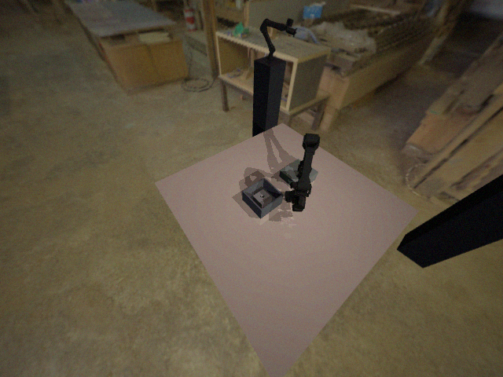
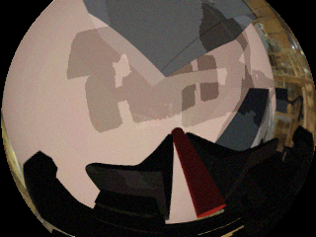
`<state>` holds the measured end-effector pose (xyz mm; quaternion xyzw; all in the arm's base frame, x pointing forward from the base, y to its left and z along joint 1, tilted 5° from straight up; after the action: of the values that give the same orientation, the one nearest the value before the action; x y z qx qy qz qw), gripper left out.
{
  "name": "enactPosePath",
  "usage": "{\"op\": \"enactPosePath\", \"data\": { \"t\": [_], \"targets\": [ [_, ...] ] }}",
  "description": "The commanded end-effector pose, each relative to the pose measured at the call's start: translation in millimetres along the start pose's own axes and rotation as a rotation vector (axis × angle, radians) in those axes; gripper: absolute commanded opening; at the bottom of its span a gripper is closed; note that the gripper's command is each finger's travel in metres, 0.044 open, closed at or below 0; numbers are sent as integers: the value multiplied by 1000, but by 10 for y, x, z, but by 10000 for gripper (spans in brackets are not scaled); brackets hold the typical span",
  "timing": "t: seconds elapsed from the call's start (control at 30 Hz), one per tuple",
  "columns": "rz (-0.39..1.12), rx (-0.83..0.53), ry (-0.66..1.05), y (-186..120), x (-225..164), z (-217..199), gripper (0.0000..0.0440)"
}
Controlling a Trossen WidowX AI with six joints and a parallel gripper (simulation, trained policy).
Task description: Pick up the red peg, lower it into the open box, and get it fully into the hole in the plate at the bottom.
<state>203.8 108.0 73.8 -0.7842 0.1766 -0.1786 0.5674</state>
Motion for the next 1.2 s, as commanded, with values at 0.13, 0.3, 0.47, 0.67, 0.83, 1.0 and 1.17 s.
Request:
{"op": "enactPosePath", "data": {
  "t": [0.13, 0.3, 0.47, 0.67, 0.83, 1.0, 1.17],
  "targets": [
    [-77, 26, 15, -382, 221, -105, 0],
    [-119, 46, 45, -620, 380, -184, 0],
    [-156, 58, 99, -829, 561, -287, 0],
    [-176, 58, 176, -912, 777, -441, 0],
    [-186, 59, 231, -905, 982, -561, 0],
    [-191, 62, 269, -839, 1195, -667, 0],
    [-193, 69, 285, -728, 1402, -757, 0]
  ]
}}
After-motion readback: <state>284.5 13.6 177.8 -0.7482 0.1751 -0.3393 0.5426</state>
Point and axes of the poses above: the point midway between the two fingers, 35 mm back from their tips, its own y axis out along the fingers, its own z axis across the jaws, x = y × z, the point moved 7 cm from there along -y, back along the fingers, and after that the axes turned 13 degrees about -y, right-handed, at the moved point
